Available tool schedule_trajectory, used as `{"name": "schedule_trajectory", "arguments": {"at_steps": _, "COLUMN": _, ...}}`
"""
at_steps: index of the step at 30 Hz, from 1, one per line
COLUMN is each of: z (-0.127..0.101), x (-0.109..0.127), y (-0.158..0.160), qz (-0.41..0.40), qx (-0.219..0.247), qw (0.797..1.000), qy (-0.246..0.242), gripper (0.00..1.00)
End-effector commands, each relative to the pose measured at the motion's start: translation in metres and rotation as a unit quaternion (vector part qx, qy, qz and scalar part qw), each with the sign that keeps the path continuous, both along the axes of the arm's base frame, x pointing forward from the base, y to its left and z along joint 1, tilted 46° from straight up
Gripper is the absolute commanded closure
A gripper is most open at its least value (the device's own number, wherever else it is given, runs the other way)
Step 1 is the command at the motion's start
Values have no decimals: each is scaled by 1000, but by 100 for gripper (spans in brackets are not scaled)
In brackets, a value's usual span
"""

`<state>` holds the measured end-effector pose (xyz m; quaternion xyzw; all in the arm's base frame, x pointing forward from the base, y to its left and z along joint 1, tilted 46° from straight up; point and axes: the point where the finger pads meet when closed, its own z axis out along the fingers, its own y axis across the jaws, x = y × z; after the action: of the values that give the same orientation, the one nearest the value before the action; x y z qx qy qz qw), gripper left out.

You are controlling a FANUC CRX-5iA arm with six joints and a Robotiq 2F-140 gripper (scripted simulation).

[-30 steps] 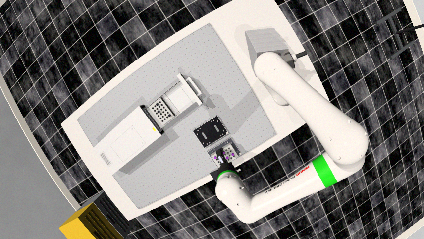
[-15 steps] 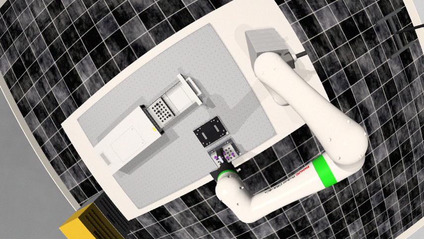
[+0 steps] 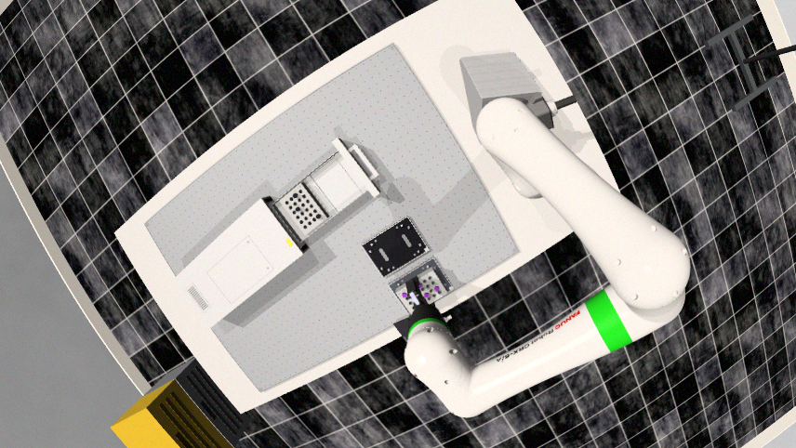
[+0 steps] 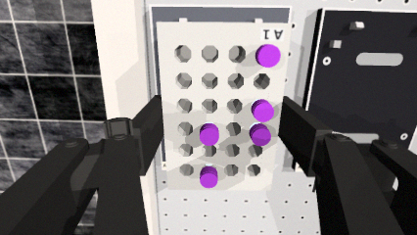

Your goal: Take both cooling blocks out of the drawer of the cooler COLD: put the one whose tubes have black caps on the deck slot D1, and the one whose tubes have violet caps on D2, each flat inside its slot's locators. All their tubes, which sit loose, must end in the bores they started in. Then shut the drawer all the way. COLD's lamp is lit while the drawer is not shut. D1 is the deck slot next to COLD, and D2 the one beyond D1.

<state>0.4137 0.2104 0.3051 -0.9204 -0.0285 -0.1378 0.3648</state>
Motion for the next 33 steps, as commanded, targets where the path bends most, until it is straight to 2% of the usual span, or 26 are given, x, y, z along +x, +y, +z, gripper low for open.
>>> {"name": "schedule_trajectory", "arguments": {"at_steps": 1, "z": 0, "x": 0, "y": 0, "qz": 0, "qx": 0, "qw": 1000, "qy": -1, "gripper": 90}}
{"name": "schedule_trajectory", "arguments": {"at_steps": 33, "z": -3, "x": 2, "y": 3, "qz": 0, "qx": 0, "qw": 1000, "qy": -1, "gripper": 90}}
